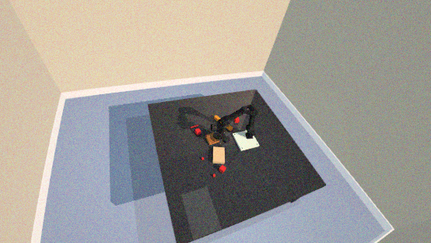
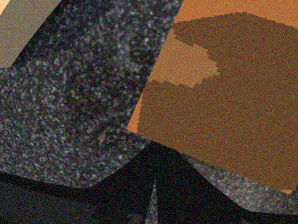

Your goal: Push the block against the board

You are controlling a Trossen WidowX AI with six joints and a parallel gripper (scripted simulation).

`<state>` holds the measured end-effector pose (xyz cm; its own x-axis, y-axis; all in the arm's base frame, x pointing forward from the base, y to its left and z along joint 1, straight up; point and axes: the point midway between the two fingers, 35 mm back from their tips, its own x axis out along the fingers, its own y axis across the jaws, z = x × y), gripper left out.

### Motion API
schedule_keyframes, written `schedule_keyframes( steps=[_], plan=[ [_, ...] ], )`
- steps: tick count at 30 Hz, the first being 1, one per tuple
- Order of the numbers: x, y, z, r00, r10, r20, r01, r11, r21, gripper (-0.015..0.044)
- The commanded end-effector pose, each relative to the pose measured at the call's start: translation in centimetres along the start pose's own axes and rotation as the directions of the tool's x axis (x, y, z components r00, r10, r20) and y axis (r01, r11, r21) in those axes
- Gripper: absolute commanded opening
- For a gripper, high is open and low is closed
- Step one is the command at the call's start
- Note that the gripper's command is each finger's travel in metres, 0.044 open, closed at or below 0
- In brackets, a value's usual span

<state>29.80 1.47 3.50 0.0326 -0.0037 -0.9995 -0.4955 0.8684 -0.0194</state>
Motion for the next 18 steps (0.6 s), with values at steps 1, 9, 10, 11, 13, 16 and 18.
schedule_keyframes(
  steps=[1,9,10,11,13,16,18],
  plan=[
    [0.1,0.0,0.5,1.000,0.004,0.000,-0.004,1.000,0.006,0.0000],
    [0.1,-0.1,-0.2,1.000,0.004,-0.001,-0.004,1.000,0.006,0.0000],
    [0.1,-0.1,-0.3,1.000,0.004,-0.001,-0.004,1.000,0.006,0.0000],
    [0.2,-0.1,-0.5,1.000,0.004,-0.001,-0.004,1.000,0.006,0.0000],
    [0.2,-0.1,-0.8,1.000,0.004,-0.001,-0.004,1.000,0.006,0.0000],
    [0.2,-0.1,-1.3,1.000,0.004,-0.001,-0.004,1.000,0.006,0.0000],
    [0.2,-0.1,-1.7,1.000,0.004,-0.002,-0.004,1.000,0.006,0.0000]
  ],
)
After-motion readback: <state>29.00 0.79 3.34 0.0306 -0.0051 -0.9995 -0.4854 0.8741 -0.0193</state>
